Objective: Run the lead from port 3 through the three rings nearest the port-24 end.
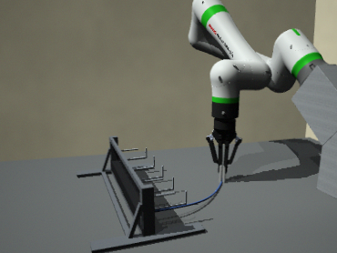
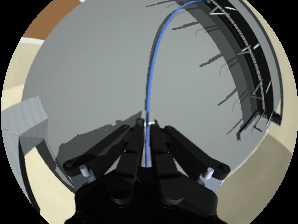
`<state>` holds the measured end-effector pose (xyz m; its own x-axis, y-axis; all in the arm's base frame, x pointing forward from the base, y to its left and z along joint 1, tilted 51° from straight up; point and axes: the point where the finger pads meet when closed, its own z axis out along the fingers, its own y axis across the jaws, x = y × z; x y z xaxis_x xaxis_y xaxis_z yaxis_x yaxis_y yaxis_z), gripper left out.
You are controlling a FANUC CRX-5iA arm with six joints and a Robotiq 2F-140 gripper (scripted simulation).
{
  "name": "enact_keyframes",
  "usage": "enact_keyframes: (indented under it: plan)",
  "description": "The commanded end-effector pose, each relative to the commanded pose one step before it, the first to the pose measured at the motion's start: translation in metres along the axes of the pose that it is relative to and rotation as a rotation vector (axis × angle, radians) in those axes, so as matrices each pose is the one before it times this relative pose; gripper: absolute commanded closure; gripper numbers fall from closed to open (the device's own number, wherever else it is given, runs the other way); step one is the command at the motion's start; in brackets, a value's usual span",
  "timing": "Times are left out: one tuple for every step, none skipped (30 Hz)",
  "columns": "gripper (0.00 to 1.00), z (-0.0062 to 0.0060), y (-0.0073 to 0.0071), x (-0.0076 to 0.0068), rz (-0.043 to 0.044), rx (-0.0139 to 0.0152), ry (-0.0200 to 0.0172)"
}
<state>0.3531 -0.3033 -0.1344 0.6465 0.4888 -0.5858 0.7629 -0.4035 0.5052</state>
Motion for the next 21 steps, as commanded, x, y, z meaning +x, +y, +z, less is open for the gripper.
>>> enact_keyframes:
  plan:
    - [1.0, -0.00007, -0.00003, 0.00018, 0.00018, 0.00016, 0.00025]
    - [1.0, 0.0, 0.0, 0.0, 0.0, 0.0, 0.0]
    - [1.0, 0.0, 0.0, 0.0, 0.0, 0.0, 0.0]
    - [1.0, 0.0, 0.0, 0.0, 0.0, 0.0, 0.0]
    - [1.0, 0.0, 0.0, 0.0, 0.0, 0.0, 0.0]
    - [1.0, 0.0, 0.0, 0.0, 0.0, 0.0, 0.0]
    - [1.0, -0.00001, 0.0, 0.0, 0.0, 0.0, 0.0]
    - [1.0, -0.00003, 0.0, 0.0, 0.0, 0.0, 0.0]
    - [1.0, -0.00006, 0.0, 0.0, 0.0, 0.0, 0.0]
    - [1.0, -0.0001, 0.0, 0.0, 0.0, 0.0, 0.0]
    - [1.0, -0.00015, 0.0, 0.0, 0.0, 0.0, 0.0]
    - [1.0, -0.0002, 0.0, 0.0, 0.0, 0.0, 0.0]
    - [1.0, -0.00025, 0.0, 0.0, 0.0, 0.0, 0.0]
    - [1.0, -0.00031, 0.0, 0.0, 0.0, 0.0, 0.0]
    - [1.0, -0.00037, 0.0, 0.0, 0.0, 0.0, 0.0]
    - [1.0, -0.00044, 0.0, 0.0, 0.0, 0.0, 0.0]
    - [1.0, -0.0005, 0.0, 0.0, 0.0, 0.0, 0.0]
    - [1.0, -0.00057, 0.0, 0.0, 0.0, 0.0, 0.0]
    - [1.0, -0.00064, 0.0, 0.0, 0.0, 0.0, 0.0]
    - [1.0, -0.0007, -0.00001, 0.0, 0.0, 0.00001, 0.00001]
    - [1.0, 0.0, 0.0, 0.0, 0.0, 0.0, 0.0]
